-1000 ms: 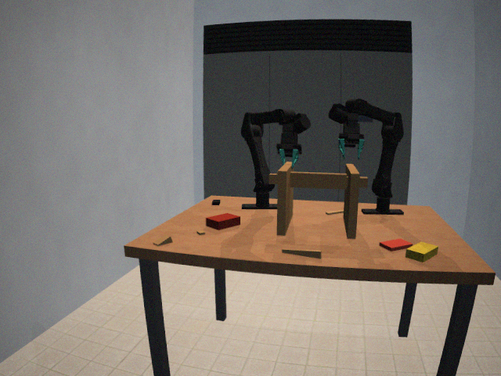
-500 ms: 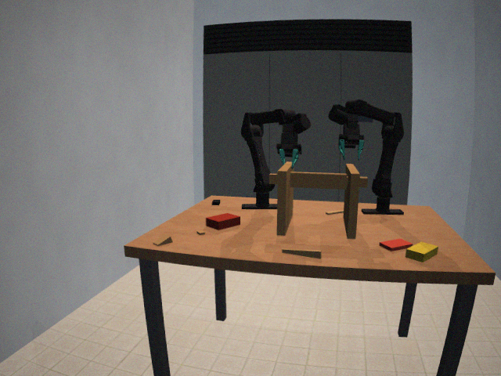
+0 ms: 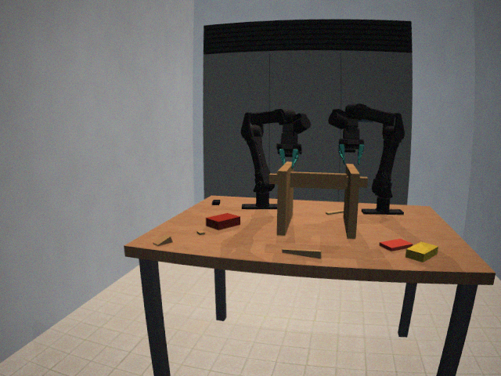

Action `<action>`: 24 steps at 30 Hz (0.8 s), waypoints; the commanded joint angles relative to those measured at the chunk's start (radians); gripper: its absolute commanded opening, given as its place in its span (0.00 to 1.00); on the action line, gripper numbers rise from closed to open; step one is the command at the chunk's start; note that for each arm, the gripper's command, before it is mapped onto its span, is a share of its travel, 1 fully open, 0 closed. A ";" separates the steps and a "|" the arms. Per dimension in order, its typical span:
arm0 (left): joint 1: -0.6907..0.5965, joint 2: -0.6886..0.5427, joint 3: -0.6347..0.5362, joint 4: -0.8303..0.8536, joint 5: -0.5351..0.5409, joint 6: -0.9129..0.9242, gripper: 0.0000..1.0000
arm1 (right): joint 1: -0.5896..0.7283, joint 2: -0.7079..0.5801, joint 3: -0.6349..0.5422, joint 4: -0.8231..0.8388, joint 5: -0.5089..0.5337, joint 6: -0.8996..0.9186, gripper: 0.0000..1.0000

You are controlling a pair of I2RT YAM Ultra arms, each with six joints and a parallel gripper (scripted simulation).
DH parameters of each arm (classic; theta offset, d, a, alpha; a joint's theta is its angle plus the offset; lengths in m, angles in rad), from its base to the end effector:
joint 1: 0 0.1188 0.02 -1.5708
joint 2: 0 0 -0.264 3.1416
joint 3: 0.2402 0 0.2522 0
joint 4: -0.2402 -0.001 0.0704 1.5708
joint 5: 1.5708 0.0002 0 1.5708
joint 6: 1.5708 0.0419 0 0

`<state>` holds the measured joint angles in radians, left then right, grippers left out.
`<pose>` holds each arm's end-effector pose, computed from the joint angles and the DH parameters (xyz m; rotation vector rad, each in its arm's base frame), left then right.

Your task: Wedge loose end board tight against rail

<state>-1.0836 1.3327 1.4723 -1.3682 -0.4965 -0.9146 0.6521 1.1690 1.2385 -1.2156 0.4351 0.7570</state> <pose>0.1251 -0.1914 0.3678 0.1037 2.5448 -0.0208 0.1702 0.1090 0.3398 0.2543 2.5321 -0.0732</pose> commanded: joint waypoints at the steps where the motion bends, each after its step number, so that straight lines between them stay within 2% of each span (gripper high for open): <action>1: 0.010 -0.033 -0.022 0.039 -0.016 0.005 0.59 | -0.003 -0.029 0.038 0.022 0.021 -0.002 0.00; 24: 0.008 -0.069 -0.152 0.143 -0.014 0.009 0.59 | -0.003 -0.029 0.038 0.022 0.021 -0.002 0.00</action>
<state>-1.0809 1.2961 1.3277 -1.2629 -0.4965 -0.9108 0.6521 1.1690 1.2385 -1.2156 0.4351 0.7570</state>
